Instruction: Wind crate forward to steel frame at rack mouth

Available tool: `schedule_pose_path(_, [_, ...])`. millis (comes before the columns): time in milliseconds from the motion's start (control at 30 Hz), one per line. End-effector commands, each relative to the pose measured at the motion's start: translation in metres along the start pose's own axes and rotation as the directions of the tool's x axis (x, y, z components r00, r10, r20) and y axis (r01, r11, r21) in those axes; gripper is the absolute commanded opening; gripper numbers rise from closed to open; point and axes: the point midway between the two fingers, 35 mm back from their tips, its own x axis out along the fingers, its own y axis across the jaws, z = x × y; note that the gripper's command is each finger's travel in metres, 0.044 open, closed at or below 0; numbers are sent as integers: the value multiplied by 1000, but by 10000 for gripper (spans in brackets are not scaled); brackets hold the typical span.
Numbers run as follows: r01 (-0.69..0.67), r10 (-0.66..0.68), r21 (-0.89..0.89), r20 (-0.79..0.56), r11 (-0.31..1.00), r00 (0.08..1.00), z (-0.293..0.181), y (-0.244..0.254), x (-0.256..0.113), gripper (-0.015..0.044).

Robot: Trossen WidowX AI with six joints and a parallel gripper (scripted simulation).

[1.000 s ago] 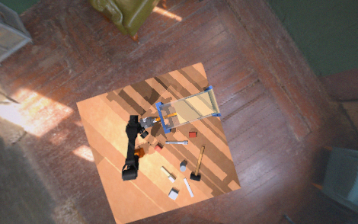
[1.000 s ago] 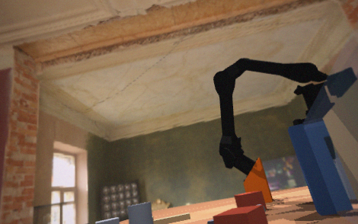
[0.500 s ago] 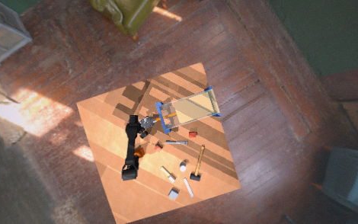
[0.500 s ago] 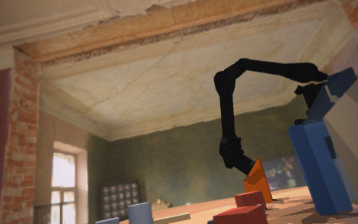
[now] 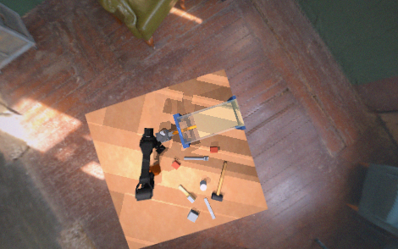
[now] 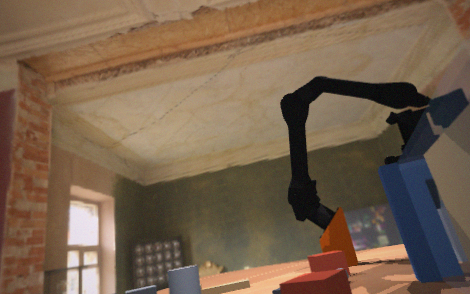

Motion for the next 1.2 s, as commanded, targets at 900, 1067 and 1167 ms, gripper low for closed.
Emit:
schedule_pose_path(900, [-4, 4, -15, -4, 1000, 1000, -1, 1, 5, 0])
schedule_pose_path(1067, [-3, 3, 10, -4, 1000, 1000, -1, 0, 5, 0])
schedule_pose_path(1167, [-3, 3, 12, -4, 1000, 1000, -1, 0, 5, 0])
